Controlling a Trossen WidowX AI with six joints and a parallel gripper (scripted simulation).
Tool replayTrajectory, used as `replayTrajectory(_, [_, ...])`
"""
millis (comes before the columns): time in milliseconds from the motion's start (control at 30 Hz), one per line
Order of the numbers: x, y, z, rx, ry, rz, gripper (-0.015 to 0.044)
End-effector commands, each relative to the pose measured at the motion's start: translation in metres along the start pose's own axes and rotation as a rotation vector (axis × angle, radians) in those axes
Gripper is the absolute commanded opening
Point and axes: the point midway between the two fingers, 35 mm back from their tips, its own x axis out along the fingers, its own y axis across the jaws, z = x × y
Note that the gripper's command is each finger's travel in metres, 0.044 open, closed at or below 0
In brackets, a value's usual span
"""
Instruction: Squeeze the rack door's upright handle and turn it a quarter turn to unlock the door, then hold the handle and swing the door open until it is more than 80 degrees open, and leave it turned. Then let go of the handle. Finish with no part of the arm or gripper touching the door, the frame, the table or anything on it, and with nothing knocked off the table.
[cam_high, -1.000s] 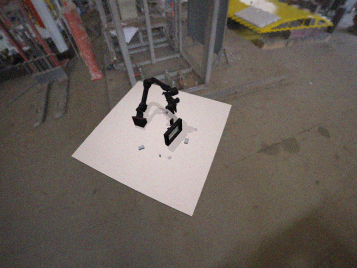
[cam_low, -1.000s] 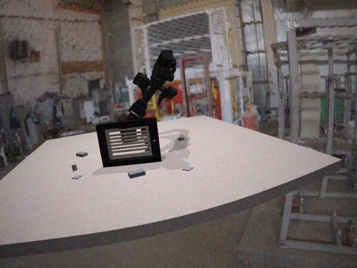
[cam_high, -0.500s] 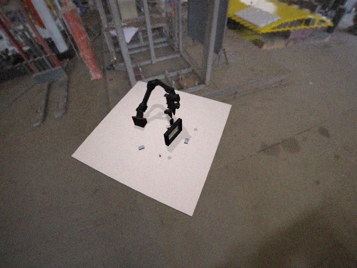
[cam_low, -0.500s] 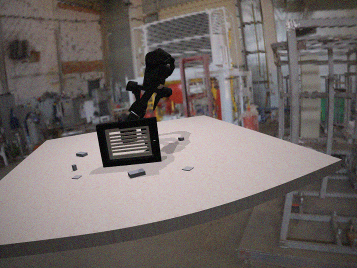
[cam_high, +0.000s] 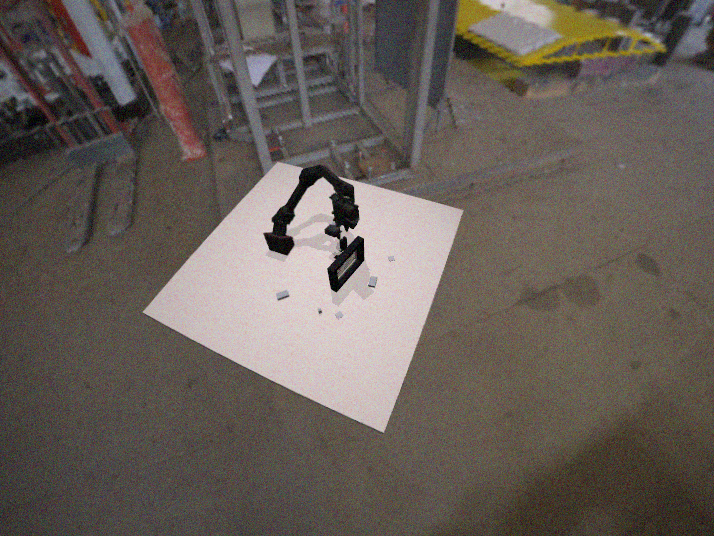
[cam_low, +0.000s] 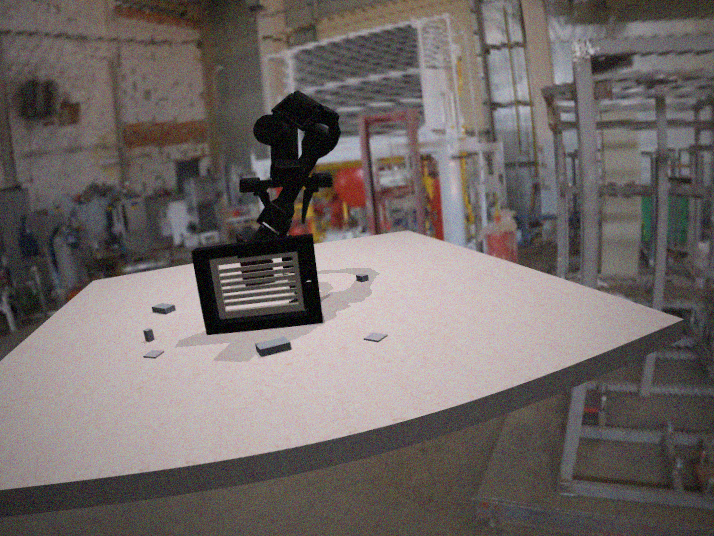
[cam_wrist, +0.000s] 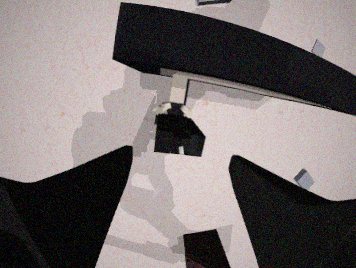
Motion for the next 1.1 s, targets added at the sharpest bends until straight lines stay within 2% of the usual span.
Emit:
replayTrajectory(0, [0.002,-0.003,0.000,0.055,0.054,0.063,0.0294])
replayTrajectory(233, [0.003,-0.004,0.000,0.064,0.063,0.072,0.0294])
replayTrajectory(1067, [0.043,-0.001,-0.001,0.056,0.072,0.067,0.0294])
